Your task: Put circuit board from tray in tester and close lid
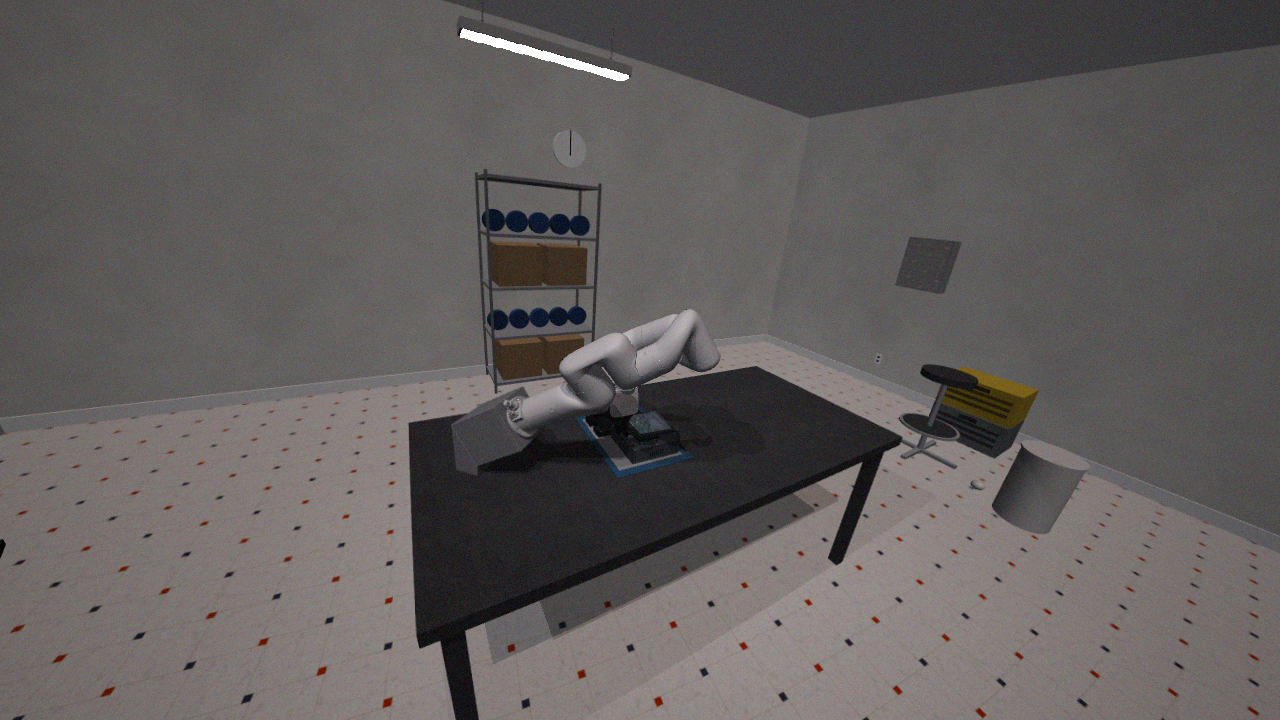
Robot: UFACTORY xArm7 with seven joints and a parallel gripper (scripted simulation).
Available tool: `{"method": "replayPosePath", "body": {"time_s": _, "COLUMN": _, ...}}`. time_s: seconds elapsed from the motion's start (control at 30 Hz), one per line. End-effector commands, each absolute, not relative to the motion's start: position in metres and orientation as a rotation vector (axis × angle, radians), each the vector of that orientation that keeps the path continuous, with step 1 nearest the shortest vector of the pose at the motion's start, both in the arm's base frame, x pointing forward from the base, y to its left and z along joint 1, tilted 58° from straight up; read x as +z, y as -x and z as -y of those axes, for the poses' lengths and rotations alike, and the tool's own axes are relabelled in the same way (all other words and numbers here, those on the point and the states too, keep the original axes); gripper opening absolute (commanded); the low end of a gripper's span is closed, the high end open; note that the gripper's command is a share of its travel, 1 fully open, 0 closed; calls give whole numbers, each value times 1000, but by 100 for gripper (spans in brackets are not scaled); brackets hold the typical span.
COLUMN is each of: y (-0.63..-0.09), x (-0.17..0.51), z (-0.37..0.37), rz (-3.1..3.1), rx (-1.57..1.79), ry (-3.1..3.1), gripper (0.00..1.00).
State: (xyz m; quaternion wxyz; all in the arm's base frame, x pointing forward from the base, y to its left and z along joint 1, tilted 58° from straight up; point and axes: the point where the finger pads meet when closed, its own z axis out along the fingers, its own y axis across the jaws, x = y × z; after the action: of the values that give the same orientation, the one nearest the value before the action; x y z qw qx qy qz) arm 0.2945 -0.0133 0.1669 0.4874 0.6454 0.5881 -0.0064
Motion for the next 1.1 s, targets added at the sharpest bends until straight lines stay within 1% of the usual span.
{"method": "replayPosePath", "body": {"time_s": 0.0, "y": -295, "x": 166, "z": 13, "rz": -1431, "rx": -13, "ry": -1569, "gripper": 0}}
{"method": "replayPosePath", "body": {"time_s": 1.07, "y": -299, "x": 162, "z": 18, "rz": -1432, "rx": -13, "ry": -1569, "gripper": 0}}
